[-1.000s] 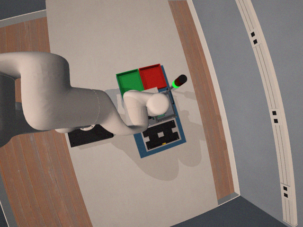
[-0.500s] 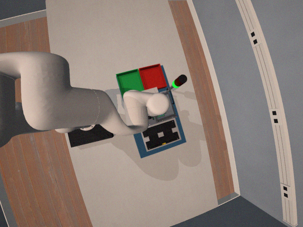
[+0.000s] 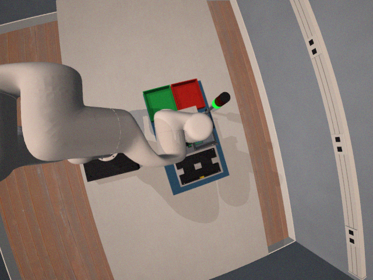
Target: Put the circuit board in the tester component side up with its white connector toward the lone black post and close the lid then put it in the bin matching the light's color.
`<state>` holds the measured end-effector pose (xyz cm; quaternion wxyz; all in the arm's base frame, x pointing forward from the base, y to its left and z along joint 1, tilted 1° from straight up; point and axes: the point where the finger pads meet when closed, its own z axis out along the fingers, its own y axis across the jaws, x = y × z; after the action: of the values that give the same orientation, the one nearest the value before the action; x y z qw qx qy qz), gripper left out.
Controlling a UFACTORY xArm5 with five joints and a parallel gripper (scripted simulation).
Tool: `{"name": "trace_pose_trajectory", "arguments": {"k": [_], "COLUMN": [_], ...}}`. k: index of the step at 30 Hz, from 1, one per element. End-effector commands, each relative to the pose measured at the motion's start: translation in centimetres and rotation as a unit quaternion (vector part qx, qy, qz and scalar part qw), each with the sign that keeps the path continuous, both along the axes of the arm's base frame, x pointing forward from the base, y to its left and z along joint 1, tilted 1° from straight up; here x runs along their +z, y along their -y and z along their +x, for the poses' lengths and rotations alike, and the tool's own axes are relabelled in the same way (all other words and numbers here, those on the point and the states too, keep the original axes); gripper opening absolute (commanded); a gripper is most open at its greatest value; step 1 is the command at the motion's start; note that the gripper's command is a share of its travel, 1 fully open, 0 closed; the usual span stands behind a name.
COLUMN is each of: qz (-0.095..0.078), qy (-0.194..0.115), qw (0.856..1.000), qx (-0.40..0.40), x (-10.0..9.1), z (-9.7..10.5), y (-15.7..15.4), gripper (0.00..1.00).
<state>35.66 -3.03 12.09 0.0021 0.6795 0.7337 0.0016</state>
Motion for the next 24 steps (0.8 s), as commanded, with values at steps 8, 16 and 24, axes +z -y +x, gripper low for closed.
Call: {"name": "trace_pose_trajectory", "arguments": {"k": [8,16,24], "qz": [0.000,0.000,0.000], "qy": [0.003,0.003,0.003], "qw": [1.000,1.000,1.000], "qx": [0.000,0.000,0.000], "x": [3.3,4.2,4.3], "z": [2.1,2.8,2.9], "y": [-0.1,-0.1,-0.2], "gripper": [0.00,0.00,0.00]}}
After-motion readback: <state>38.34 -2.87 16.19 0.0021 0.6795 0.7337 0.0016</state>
